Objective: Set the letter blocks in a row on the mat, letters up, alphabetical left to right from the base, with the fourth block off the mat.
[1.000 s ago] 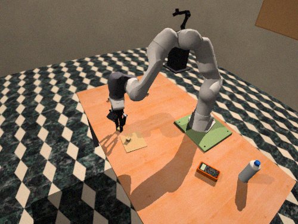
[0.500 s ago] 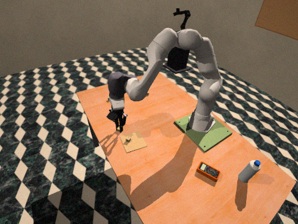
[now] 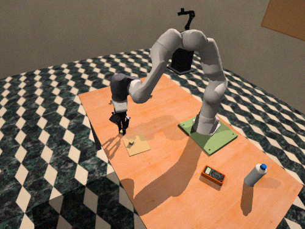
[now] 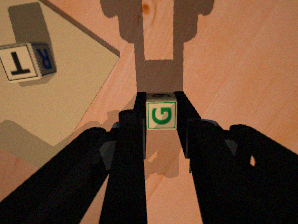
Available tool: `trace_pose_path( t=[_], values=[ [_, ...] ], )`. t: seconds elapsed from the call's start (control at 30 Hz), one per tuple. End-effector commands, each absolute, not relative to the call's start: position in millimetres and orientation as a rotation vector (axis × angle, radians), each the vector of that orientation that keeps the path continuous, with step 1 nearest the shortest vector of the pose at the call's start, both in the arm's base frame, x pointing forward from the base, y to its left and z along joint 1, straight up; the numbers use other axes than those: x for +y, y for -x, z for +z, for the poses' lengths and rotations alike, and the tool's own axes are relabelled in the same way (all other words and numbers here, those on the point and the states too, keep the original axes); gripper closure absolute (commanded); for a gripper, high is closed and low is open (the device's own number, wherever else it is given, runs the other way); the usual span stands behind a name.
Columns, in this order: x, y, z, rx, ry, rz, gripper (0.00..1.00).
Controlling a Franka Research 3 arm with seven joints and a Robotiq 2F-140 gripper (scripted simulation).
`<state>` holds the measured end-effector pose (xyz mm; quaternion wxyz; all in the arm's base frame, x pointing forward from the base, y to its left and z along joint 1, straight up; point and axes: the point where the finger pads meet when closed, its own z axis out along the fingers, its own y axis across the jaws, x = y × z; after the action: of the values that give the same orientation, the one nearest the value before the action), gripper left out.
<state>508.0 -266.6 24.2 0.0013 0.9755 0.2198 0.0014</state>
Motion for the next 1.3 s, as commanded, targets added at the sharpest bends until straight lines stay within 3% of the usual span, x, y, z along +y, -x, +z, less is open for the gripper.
trace_pose_path(
  t=[0.0,0.73,1.27],
  values=[
    [-267,-509,24,0.684,-3.062,0.008,0.78],
    [-267,-508,121,0.684,-3.062,0.008,0.78],
    [-263,-509,125,0.624,-3.075,0.009,0.78]
  ],
)
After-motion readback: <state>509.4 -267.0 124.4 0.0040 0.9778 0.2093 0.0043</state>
